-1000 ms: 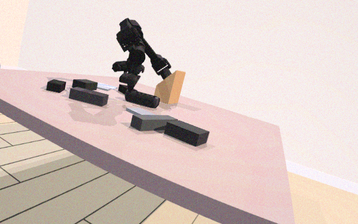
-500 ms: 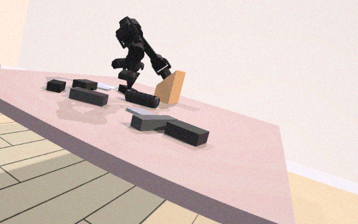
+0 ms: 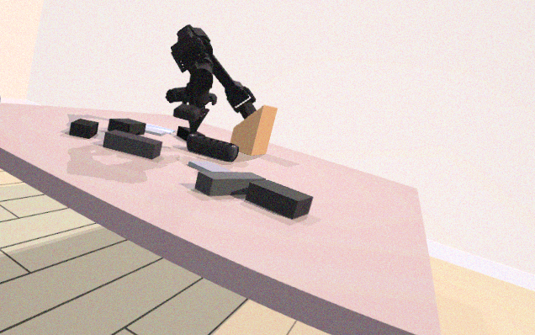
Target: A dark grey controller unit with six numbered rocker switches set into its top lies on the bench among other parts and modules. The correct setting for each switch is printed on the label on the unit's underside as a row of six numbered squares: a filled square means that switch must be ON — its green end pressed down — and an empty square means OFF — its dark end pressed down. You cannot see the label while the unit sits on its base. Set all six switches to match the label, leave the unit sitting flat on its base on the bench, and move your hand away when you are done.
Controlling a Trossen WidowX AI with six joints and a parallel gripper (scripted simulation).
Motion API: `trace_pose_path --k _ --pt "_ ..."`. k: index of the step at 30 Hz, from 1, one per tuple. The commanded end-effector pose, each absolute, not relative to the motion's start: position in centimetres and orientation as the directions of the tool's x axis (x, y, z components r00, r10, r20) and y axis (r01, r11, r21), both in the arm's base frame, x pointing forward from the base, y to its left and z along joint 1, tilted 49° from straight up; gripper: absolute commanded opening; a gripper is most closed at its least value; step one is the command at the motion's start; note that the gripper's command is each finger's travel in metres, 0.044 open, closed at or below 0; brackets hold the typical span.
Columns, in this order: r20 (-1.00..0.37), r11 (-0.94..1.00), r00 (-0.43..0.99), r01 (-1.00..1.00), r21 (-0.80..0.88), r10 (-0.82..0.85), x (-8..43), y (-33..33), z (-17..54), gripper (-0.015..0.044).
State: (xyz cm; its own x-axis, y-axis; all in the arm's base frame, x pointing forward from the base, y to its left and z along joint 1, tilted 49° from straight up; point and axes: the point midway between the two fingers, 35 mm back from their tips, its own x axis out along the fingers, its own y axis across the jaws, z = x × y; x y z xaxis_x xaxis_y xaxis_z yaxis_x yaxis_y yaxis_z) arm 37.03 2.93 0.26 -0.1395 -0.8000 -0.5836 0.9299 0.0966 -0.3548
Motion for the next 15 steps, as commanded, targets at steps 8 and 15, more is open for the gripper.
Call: trace_pose_path --k 8,15 --pt "-0.682 0.191 -0.058 0.940 -0.284 -0.729 34.8 3.1 2.4 0.0236" --pt "-0.758 0.286 0.035 0.937 -0.202 -0.651 32.2 3.0 3.7 0.0420"
